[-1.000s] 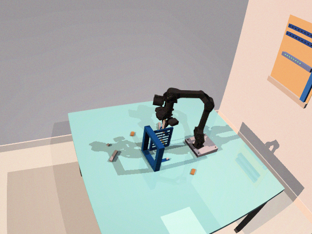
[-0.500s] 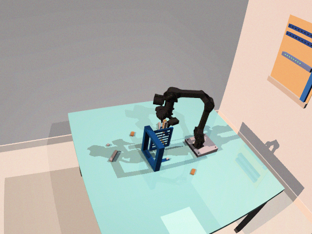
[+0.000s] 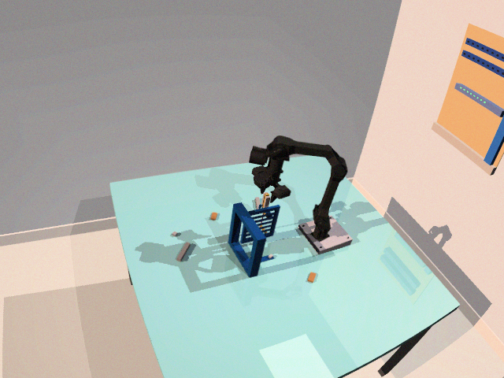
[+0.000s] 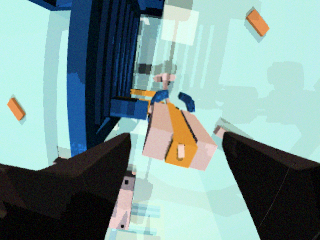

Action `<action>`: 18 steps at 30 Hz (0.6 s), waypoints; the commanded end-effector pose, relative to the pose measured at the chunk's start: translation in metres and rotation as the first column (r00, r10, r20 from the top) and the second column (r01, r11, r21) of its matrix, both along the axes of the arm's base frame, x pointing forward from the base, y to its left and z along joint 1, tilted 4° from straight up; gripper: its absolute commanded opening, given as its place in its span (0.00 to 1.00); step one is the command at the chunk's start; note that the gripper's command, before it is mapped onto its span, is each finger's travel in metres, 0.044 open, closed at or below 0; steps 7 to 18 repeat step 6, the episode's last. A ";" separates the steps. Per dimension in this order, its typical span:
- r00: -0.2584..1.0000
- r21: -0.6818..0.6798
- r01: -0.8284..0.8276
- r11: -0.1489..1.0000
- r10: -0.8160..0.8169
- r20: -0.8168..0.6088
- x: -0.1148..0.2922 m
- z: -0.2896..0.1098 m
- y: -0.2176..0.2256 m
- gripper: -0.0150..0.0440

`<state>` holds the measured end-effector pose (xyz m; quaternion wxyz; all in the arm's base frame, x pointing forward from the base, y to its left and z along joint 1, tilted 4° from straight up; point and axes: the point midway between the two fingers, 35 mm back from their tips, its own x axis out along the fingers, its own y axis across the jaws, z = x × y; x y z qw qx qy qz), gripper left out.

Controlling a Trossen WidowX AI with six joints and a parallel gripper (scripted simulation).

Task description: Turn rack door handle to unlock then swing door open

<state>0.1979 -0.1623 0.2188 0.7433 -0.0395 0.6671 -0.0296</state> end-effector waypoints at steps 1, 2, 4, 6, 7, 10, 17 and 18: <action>1.000 -0.005 -0.004 1.000 0.004 0.010 -0.001 0.007 0.001 0.75; 1.000 -0.006 -0.004 1.000 0.004 0.012 -0.001 0.008 0.001 0.75; 1.000 -0.009 -0.004 1.000 0.005 0.015 -0.001 0.011 0.002 0.75; 1.000 -0.012 -0.004 1.000 0.005 0.018 -0.002 0.014 0.002 0.75; 1.000 -0.012 -0.004 1.000 0.005 0.018 -0.002 0.014 0.002 0.75; 1.000 -0.012 -0.004 1.000 0.005 0.018 -0.002 0.014 0.002 0.75; 1.000 -0.012 -0.004 1.000 0.005 0.018 -0.002 0.014 0.002 0.75; 1.000 -0.012 -0.004 1.000 0.005 0.018 -0.002 0.014 0.002 0.75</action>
